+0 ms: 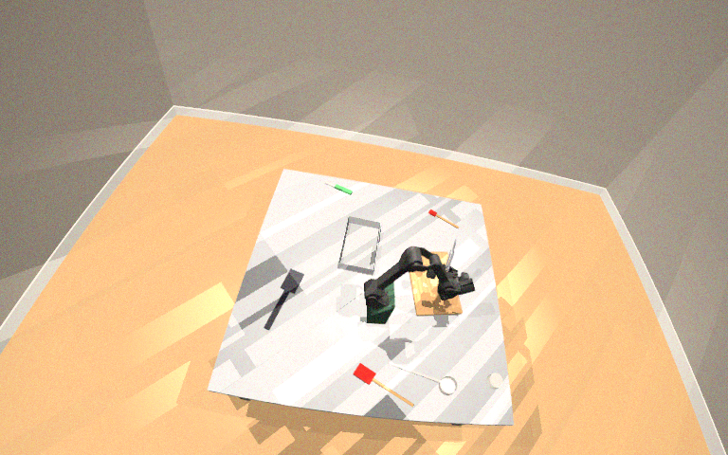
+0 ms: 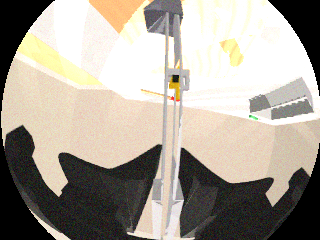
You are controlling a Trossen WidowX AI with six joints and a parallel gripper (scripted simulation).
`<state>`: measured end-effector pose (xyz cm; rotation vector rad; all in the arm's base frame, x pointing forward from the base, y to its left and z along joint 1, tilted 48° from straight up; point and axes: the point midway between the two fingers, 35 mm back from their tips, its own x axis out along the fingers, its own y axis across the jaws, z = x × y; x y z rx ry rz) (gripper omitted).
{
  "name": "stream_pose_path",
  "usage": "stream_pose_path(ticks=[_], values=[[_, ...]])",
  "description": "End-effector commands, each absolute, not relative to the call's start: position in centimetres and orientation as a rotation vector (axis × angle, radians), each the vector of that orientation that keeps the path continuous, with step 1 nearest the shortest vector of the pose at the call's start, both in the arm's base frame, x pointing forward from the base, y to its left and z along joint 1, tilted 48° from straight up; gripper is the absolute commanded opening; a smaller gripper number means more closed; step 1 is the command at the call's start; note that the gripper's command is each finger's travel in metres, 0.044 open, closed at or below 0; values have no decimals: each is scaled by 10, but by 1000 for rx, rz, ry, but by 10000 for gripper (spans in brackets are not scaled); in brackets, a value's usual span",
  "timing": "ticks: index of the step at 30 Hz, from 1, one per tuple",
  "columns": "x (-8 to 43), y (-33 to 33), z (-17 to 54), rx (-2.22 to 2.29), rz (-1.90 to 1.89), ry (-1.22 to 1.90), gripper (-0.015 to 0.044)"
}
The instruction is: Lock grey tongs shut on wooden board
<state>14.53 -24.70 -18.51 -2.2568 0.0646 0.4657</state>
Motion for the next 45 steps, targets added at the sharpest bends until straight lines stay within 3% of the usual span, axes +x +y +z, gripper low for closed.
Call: stream_pose_path(ticks=[1, 14, 45], values=[[146, -249, -183, -2258, 453, 66, -150], [148, -250, -188, -2242, 497, 51, -150], [177, -252, -214, -1883, 1327, -330, -150]])
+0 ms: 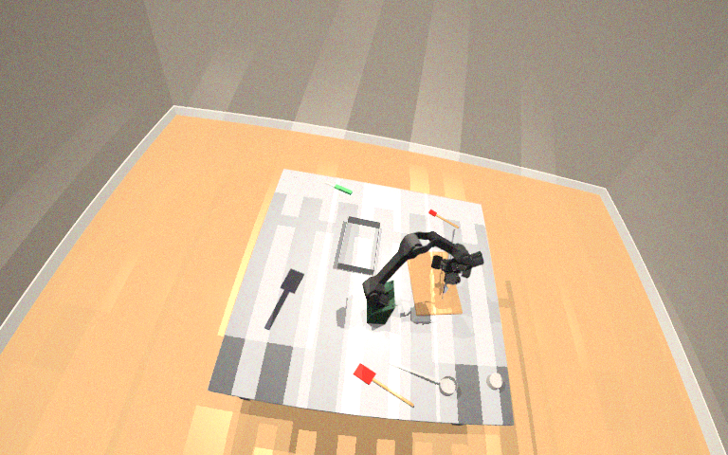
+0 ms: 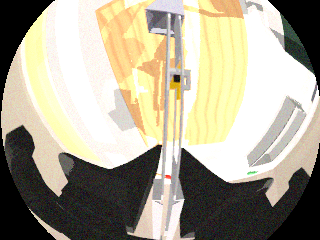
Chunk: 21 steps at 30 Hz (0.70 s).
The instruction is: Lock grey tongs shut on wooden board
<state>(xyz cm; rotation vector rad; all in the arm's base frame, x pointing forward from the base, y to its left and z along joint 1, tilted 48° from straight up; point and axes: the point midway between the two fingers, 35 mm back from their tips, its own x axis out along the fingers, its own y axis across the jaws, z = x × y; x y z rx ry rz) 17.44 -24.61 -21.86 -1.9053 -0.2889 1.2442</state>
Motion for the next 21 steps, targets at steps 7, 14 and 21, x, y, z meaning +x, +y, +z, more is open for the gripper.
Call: stream_pose_path(ticks=[7, 14, 21], values=[[180, -250, -205, -1775, 1511, -435, -150], [182, -249, -191, -1662, 1682, -541, -150], [182, -249, -189, -1647, 1704, -555, -150]])
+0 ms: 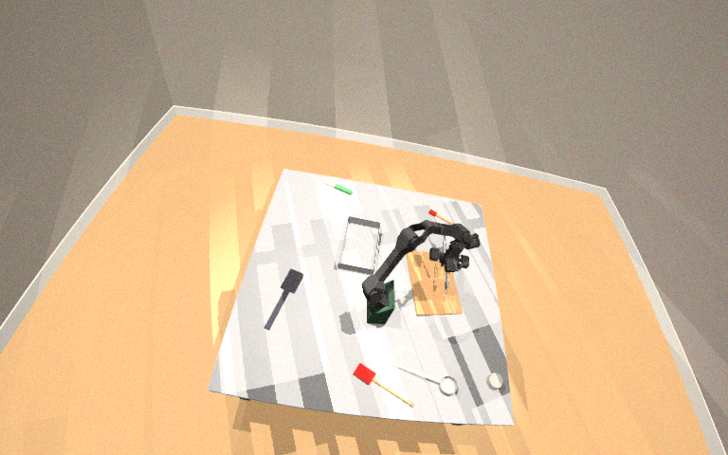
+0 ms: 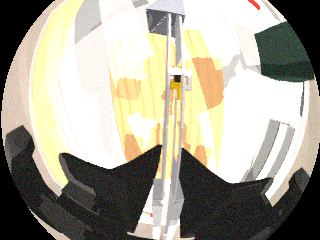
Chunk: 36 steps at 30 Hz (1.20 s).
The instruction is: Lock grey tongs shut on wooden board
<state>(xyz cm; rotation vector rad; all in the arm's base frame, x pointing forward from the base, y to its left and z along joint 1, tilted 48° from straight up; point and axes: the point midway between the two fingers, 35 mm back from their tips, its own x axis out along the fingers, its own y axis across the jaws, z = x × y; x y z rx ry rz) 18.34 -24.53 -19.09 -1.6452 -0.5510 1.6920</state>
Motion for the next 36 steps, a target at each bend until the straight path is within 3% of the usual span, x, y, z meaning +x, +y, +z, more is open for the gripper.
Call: stream_pose_path(ticks=[1, 36], values=[[182, -249, -189, -1647, 1704, -555, -150], [188, -215, -226, -1648, 1703, -555, -150]])
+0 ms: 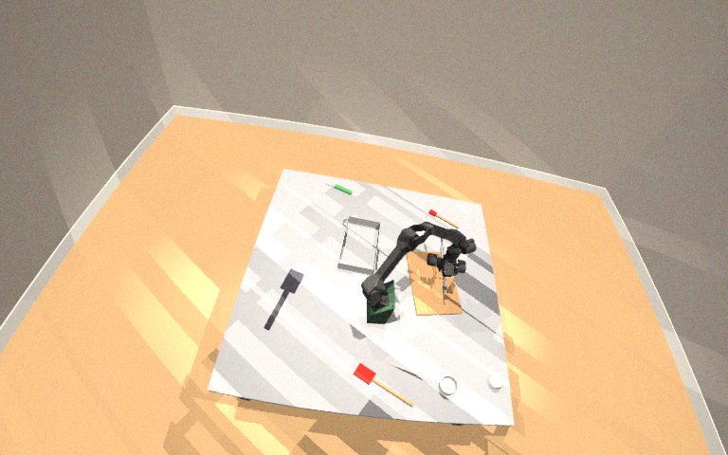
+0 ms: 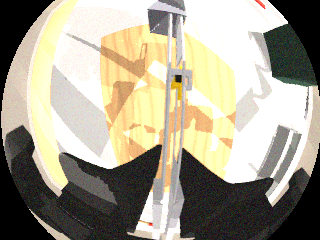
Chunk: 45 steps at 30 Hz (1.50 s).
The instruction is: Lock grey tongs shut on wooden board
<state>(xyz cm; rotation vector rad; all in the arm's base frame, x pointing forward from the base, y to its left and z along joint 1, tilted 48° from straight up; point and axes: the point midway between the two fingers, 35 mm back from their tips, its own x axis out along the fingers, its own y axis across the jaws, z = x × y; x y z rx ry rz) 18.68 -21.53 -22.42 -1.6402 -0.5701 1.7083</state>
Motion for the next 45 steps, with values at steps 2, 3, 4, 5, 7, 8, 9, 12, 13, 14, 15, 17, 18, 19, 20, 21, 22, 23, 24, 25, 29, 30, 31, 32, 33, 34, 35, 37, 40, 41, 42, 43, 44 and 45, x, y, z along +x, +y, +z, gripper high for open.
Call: stream_pose_path(ticks=[2, 3, 4, 5, 7, 8, 9, 12, 13, 14, 15, 17, 18, 19, 20, 21, 22, 23, 24, 25, 29, 30, 31, 32, 33, 34, 35, 37, 40, 41, 42, 43, 44, 45], values=[[189, -212, -228, -1648, 1703, -555, -150], [189, -211, -229, -1648, 1703, -556, -150], [189, -210, -231, -1648, 1702, -556, -150], [189, -209, -232, -1648, 1702, -556, -150], [189, -206, -234, -1648, 1702, -556, -150], [189, -205, -235, -1648, 1702, -556, -150], [189, -204, -236, -1648, 1702, -556, -150], [189, -200, -239, -1648, 1702, -556, -150], [189, -199, -240, -1648, 1702, -556, -150], [189, -198, -242, -1648, 1702, -556, -150], [189, -196, -243, -1648, 1702, -556, -150], [189, -194, -245, -1648, 1702, -557, -150], [190, -193, -246, -1648, 1702, -557, -150], [190, -191, -247, -1648, 1701, -557, -150], [190, -190, -248, -1648, 1701, -557, -150], [190, -189, -249, -1648, 1701, -557, -150], [189, -187, -250, -1648, 1701, -557, -150], [189, -186, -251, -1648, 1701, -557, -150], [189, -185, -252, -1648, 1701, -557, -150], [189, -184, -253, -1648, 1701, -557, -150], [189, -178, -257, -1648, 1701, -558, -150], [189, -177, -258, -1648, 1701, -558, -150], [189, -176, -259, -1648, 1700, -558, -150], [189, -175, -260, -1648, 1700, -558, -150], [189, -173, -261, -1648, 1700, -558, -150], [189, -172, -262, -1647, 1700, -559, -150], [189, -171, -263, -1647, 1700, -559, -150], [189, -168, -265, -1647, 1700, -559, -150], [188, -165, -267, -1647, 1700, -559, -150], [188, -165, -267, -1647, 1700, -559, -150], [188, -165, -267, -1647, 1700, -559, -150], [188, -165, -267, -1647, 1700, -559, -150], [188, -165, -267, -1647, 1700, -559, -150], [186, -162, -268, -1638, 1706, -574, -124]])
